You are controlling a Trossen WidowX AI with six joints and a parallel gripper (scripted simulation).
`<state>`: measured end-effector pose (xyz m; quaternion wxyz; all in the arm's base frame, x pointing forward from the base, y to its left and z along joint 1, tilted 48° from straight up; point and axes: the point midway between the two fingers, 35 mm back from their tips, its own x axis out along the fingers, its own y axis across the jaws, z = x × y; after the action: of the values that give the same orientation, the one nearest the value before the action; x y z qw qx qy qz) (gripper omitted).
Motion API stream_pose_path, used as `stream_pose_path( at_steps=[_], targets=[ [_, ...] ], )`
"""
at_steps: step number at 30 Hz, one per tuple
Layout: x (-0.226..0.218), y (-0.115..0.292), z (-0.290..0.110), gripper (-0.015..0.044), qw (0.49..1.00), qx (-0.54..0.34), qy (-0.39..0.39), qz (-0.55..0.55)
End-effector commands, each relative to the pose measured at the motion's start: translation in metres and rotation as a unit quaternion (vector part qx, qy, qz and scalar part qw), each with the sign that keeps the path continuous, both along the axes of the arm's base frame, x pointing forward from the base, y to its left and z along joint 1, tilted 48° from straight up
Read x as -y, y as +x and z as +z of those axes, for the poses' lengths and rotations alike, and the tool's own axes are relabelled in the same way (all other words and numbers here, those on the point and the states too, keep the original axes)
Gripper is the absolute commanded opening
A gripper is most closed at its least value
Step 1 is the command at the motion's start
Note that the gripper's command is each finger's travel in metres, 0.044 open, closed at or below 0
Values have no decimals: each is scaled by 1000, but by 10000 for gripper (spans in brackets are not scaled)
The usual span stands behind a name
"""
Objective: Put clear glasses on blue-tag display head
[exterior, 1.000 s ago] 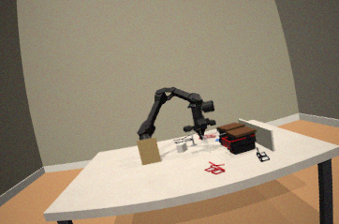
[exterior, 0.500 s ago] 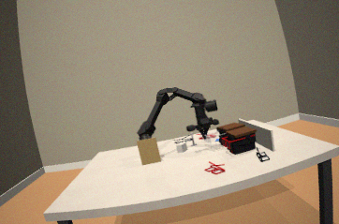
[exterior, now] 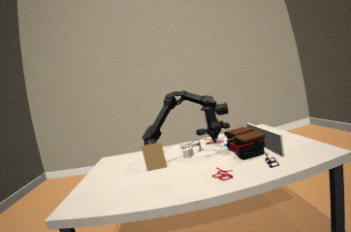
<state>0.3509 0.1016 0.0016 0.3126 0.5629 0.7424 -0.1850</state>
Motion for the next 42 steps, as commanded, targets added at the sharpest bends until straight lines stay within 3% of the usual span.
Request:
stream_pose_path(
  at_steps=[1, 42],
  targets=[
    [-2, 8, 2, 0, 1000, 0, 2, -3],
    [-13, 43, 5, 0, 1000, 0, 2, -2]
  ],
)
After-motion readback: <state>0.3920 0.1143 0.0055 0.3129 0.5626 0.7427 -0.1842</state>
